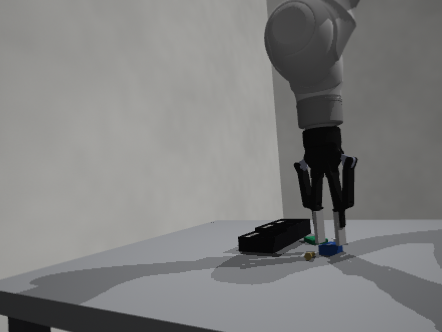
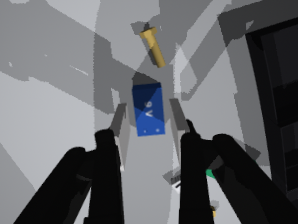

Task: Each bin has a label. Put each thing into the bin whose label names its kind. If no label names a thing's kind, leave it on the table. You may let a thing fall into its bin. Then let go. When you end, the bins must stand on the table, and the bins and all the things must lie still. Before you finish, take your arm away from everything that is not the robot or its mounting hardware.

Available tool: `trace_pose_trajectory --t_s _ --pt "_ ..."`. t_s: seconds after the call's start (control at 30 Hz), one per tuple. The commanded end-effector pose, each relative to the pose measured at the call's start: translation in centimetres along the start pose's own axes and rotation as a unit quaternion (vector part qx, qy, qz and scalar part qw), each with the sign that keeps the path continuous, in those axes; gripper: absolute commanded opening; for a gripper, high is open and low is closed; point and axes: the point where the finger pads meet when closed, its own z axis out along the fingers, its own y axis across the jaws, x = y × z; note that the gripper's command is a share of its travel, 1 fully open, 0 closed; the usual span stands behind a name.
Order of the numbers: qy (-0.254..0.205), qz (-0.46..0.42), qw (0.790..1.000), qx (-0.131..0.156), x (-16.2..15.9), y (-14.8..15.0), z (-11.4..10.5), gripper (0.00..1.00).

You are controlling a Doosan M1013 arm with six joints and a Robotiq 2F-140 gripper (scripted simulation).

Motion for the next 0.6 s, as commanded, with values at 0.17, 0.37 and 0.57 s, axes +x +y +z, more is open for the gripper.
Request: trace_pose_trajectory --t_s 0.17,0.37,0.57 --pt "0.0 0.0 1.0 0.0 0.0 0.0 0.7 0.25" --pt "0.0 0.0 1.0 0.0 0.0 0.0 1.5 0.25" --pt "0.0 0.0 1.0 0.0 0.0 0.0 1.6 0.25"
